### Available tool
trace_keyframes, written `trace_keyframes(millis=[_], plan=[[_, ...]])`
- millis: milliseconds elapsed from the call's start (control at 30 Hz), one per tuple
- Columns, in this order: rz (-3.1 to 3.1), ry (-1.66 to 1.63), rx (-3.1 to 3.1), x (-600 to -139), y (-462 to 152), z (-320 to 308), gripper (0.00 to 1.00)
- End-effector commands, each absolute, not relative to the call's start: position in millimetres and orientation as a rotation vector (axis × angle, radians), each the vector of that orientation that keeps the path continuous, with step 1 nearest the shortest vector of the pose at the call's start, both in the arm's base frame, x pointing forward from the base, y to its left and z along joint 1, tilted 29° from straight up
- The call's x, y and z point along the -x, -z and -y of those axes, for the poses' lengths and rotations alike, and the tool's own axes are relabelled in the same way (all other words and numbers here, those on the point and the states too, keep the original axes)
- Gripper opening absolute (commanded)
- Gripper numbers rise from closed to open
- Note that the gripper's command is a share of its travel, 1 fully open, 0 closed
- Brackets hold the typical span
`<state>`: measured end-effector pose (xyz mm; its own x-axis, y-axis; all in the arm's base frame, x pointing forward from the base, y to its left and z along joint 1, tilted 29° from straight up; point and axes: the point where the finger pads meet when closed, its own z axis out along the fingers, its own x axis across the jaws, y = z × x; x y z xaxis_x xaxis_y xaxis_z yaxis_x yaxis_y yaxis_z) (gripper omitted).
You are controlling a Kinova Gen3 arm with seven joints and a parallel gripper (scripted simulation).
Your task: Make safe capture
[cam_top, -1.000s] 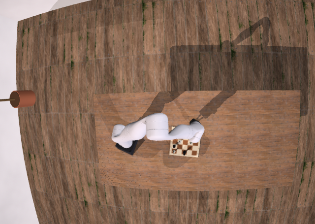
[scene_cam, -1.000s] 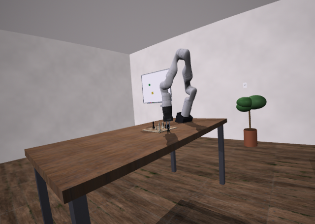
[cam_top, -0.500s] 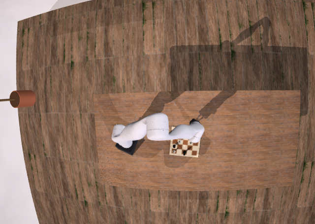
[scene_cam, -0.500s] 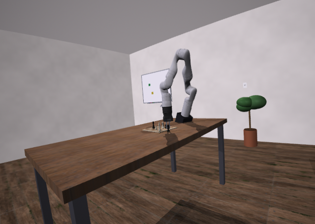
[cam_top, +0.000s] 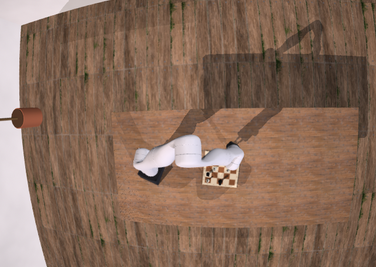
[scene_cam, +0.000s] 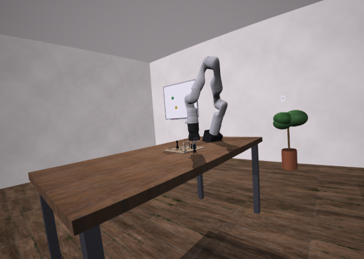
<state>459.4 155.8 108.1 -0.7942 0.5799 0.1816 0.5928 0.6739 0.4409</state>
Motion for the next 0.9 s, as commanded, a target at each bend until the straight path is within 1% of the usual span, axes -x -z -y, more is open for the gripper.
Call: trace_keyframes(millis=[0,467,500,567,600,733,767,833,867], plan=[[2.851,0.766,1.0,-460.0,-108.7,-155.4,0.0],[2.851,0.766,1.0,-460.0,-108.7,-155.4,0.0],[2.851,0.766,1.0,-460.0,-108.7,-155.4,0.16],[2.851,0.766,1.0,-460.0,-108.7,-155.4,0.16],[2.851,0.766,1.0,-460.0,-108.7,-155.4,0.32],[2.851,0.766,1.0,-460.0,-108.7,-155.4,0.32],[2.851,0.766,1.0,-460.0,-108.7,-155.4,0.48],[2.851,0.766,1.0,-460.0,-108.7,-155.4,0.48],[2.851,0.766,1.0,-460.0,-108.7,-155.4,0.63]])
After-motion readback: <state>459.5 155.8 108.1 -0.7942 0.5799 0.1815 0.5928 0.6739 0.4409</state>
